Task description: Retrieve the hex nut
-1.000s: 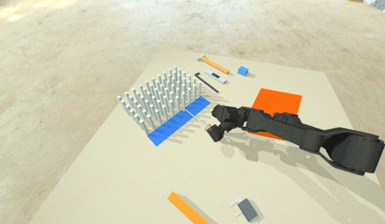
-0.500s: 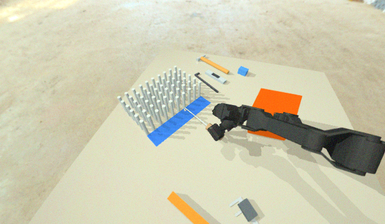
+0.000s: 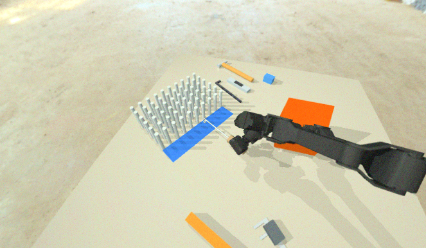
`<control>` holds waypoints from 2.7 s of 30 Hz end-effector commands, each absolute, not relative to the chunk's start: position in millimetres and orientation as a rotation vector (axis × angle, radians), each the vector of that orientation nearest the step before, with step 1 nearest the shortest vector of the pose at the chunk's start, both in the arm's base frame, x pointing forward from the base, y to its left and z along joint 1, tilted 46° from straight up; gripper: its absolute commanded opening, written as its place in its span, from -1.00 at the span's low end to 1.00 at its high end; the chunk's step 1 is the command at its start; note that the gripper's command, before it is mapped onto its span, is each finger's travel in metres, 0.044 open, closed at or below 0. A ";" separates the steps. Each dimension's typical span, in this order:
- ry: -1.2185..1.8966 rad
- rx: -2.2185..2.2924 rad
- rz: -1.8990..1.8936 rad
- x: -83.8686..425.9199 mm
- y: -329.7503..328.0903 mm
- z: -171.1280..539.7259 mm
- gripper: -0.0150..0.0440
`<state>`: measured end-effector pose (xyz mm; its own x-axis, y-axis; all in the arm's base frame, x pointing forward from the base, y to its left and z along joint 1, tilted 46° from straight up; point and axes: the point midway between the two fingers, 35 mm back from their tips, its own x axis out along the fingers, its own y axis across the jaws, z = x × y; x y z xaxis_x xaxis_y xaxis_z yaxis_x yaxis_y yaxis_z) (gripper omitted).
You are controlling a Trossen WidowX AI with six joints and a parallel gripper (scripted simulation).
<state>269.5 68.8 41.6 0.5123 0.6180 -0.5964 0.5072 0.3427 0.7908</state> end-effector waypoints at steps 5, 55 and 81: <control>1.089 1.287 0.110 275.1 64.6 49.9 -0.49; 1.107 1.272 0.093 241.3 -10.6 138.8 -0.49; 1.214 1.552 -0.392 267.4 -93.1 108.4 -0.49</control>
